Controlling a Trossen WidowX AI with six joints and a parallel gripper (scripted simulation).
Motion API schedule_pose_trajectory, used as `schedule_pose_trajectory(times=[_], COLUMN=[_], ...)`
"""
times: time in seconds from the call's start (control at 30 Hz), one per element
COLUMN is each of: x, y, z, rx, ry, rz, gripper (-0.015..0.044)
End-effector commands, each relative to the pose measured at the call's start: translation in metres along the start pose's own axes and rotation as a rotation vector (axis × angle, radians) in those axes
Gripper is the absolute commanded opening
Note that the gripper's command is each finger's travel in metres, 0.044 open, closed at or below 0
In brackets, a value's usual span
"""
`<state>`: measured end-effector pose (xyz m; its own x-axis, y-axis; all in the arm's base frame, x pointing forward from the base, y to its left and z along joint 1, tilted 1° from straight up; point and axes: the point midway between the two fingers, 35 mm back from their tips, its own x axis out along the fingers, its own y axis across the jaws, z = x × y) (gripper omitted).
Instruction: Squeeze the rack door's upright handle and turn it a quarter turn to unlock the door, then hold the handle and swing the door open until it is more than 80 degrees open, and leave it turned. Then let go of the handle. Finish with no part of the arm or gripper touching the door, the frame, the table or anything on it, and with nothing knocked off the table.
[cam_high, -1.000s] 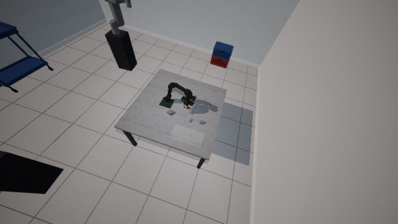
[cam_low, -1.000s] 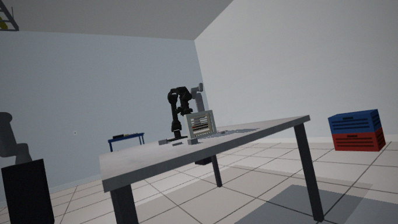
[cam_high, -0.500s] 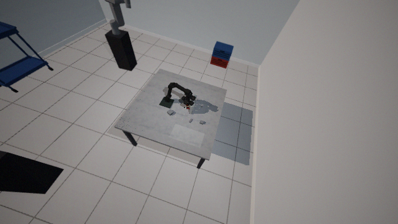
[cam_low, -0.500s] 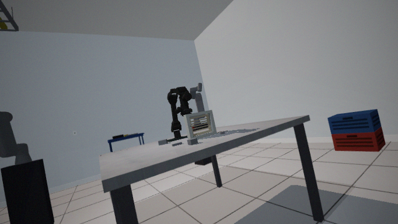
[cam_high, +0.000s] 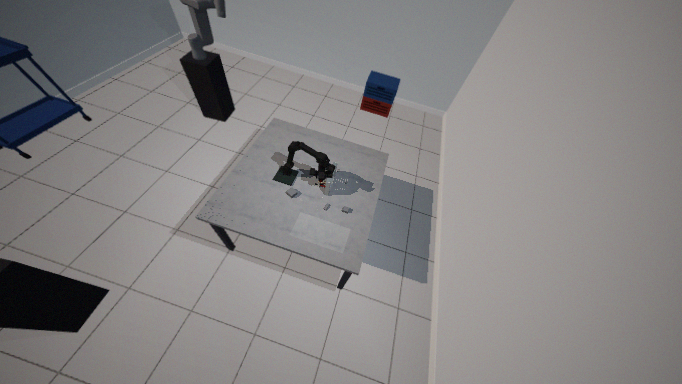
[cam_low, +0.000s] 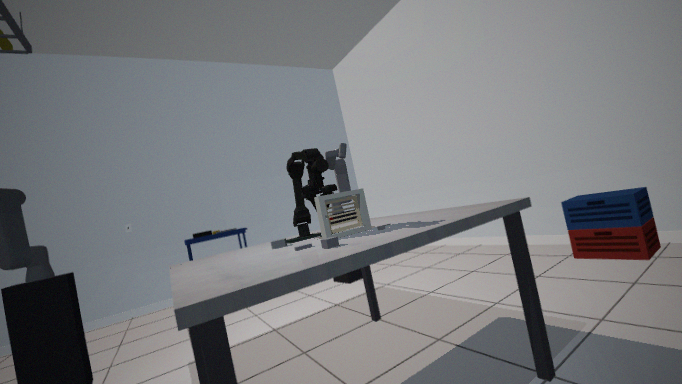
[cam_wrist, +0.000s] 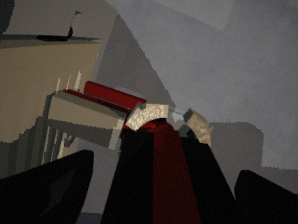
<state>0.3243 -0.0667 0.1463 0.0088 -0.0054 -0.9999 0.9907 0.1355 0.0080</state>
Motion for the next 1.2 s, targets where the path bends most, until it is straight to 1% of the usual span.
schedule_pose_trajectory(times=[0.0, 1.17], x=[0.0005, 0.0006], y=[0.0007, 0.0006], z=[-0.0014, -0.0011], rx=[-0.231, -1.965], ry=[0.005, 0.002], rz=[0.002, 0.005], gripper=[0.0297, 0.0297])
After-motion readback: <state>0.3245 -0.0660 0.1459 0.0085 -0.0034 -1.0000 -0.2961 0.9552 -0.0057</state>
